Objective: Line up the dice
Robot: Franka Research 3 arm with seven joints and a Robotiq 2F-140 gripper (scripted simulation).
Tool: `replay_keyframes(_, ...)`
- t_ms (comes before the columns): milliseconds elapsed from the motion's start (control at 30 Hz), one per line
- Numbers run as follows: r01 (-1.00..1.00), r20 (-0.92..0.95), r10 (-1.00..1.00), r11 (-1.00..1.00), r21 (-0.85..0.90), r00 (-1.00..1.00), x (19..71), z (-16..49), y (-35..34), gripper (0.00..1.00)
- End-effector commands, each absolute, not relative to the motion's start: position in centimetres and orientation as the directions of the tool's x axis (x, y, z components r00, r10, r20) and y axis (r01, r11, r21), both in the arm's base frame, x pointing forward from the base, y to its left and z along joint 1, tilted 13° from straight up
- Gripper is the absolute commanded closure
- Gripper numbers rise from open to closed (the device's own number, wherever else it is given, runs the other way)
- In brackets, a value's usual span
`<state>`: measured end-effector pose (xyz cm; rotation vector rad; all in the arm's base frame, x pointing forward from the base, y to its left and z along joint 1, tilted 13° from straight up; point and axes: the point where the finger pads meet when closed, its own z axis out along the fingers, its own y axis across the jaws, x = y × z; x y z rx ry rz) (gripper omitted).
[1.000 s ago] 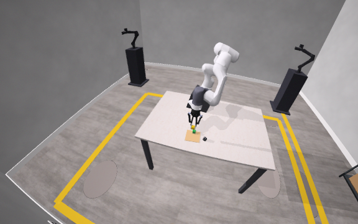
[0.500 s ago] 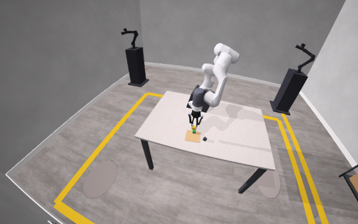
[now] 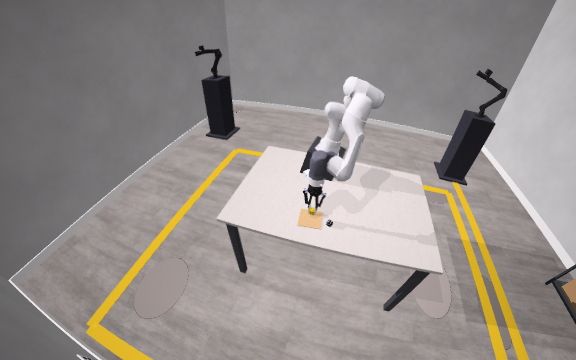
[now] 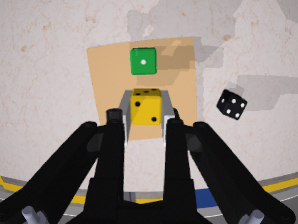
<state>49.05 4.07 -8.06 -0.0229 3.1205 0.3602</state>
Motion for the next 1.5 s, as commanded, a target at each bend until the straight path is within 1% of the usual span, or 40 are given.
replay_keyframes(0,-0.038,-0.023,-0.034,0.974,0.224,-0.999,49.6,-9.6,4.1,0.84)
replay_keyframes(400,-0.038,-0.023,-0.034,0.974,0.224,-0.999,49.7,-12.3,4.7,0.84)
replay_keyframes(1467,-0.038,-0.023,-0.034,0.974,0.224,-0.999,49.7,-12.4,4.7,0.84)
